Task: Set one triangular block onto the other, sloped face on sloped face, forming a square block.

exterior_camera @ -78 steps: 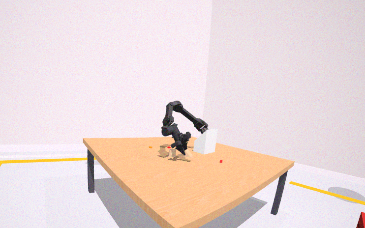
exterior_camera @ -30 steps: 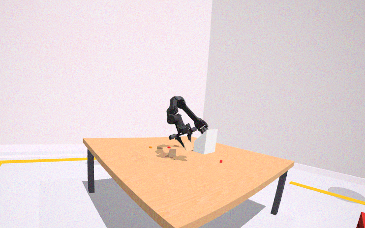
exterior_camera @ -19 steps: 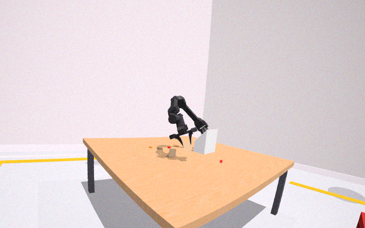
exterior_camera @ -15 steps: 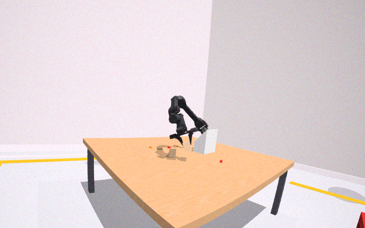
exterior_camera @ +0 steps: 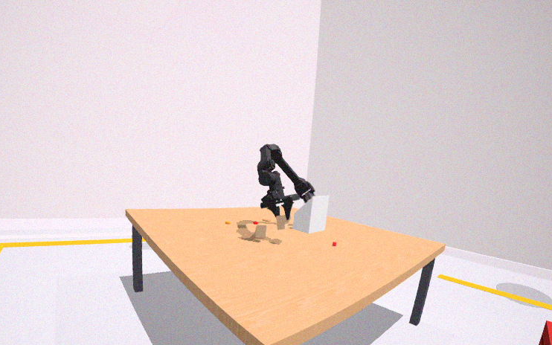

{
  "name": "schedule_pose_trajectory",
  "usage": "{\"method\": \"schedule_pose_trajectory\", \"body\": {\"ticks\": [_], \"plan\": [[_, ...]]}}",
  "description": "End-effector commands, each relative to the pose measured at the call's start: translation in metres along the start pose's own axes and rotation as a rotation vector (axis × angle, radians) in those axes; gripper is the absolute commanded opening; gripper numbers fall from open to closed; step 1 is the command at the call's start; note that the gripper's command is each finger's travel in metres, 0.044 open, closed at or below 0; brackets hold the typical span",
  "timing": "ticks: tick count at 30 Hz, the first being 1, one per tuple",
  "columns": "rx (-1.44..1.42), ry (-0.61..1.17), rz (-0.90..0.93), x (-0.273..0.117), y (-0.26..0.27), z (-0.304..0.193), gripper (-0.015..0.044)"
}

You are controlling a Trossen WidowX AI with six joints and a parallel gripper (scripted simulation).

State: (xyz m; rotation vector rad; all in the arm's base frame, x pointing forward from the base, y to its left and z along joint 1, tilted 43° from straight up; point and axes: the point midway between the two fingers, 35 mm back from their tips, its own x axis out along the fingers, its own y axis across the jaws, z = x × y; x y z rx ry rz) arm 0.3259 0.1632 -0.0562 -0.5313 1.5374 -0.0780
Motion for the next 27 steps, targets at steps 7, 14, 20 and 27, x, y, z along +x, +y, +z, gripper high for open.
{"method": "schedule_pose_trajectory", "body": {"ticks": [7, 14, 20, 27], "plan": [[0.347, -0.033, -0.034, 0.0003, 0.0011, -0.0014, 0.0], [0.58, -0.062, -0.049, 0.0002, 0.0019, -0.0018, 0.0], [0.78, -0.09, -0.056, 0.0, 0.0025, -0.0022, 0.0], [1.013, -0.127, -0.059, -0.0004, 0.0033, -0.0026, 0.0]]}}
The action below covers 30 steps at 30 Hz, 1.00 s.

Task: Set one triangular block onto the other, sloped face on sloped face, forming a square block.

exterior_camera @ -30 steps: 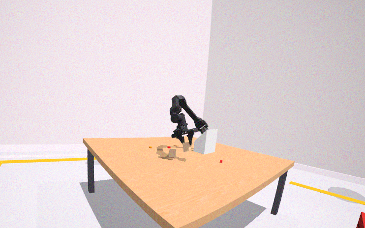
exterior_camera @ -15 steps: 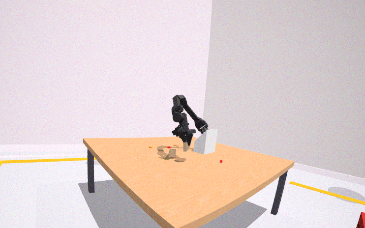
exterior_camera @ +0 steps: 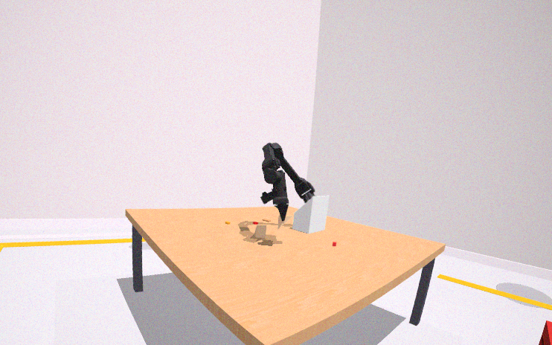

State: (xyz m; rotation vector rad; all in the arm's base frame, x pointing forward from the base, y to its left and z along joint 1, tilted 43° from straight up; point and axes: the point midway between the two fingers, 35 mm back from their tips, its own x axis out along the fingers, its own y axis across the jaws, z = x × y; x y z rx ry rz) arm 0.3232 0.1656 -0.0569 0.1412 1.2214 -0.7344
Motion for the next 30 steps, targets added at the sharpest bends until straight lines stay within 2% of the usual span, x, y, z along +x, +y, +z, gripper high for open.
{"method": "schedule_pose_trajectory", "body": {"ticks": [1, 30], "plan": [[0.146, -0.022, 0.001, -0.0001, -0.0005, -0.0007, 0.0], [1.116, -0.13, 0.089, -0.0033, 0.0001, -0.004, 0.0]]}}
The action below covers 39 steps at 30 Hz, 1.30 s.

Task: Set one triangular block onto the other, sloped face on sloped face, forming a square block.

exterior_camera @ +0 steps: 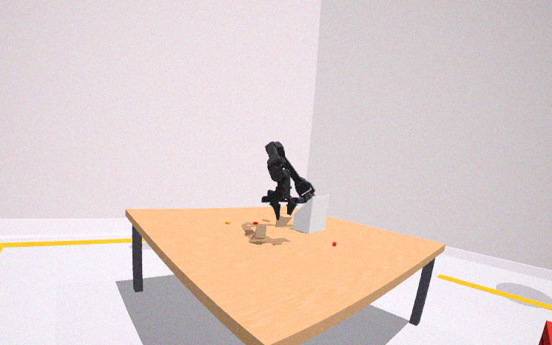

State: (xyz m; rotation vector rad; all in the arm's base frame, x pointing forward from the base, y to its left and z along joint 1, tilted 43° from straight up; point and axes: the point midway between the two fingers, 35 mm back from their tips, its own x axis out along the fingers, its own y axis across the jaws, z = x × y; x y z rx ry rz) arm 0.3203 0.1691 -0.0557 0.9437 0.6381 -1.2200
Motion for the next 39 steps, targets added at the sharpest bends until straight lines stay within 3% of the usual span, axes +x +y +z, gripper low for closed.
{"method": "schedule_pose_trajectory", "body": {"ticks": [1, 6, 15, 39], "plan": [[0.148, -0.009, 0.02, -0.001, -0.001, 0.0, 0.0], [0.293, -0.014, 0.039, -0.001, -0.001, 0.0, 0.0], [0.299, -0.014, 0.04, -0.003, 0.0, 0.002, 0.0], [0.296, -0.015, 0.038, -0.057, 0.026, 0.101, 0.0]]}}
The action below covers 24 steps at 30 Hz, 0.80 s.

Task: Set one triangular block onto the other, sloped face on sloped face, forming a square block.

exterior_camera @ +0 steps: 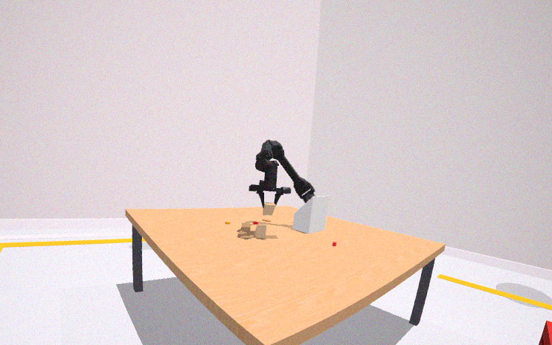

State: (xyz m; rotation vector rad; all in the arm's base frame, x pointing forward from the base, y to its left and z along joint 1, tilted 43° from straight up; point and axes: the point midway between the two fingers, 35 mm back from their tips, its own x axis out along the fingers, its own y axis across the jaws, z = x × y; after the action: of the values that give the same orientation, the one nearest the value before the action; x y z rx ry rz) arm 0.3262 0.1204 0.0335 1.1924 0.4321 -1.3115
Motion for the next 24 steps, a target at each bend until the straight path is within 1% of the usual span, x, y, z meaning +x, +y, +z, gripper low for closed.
{"method": "schedule_pose_trajectory", "body": {"ticks": [1, 16, 21, 24], "plan": [[-0.006, -0.003, 0.003, -0.009, 0.007, 0.019, 0.0], [-0.007, -0.01, 0.006, -0.036, 0.024, 0.081, 0.0], [-0.007, -0.01, 0.006, -0.036, 0.024, 0.084, 0.0], [-0.007, -0.01, 0.006, -0.026, 0.025, 0.08, 0.0]]}}
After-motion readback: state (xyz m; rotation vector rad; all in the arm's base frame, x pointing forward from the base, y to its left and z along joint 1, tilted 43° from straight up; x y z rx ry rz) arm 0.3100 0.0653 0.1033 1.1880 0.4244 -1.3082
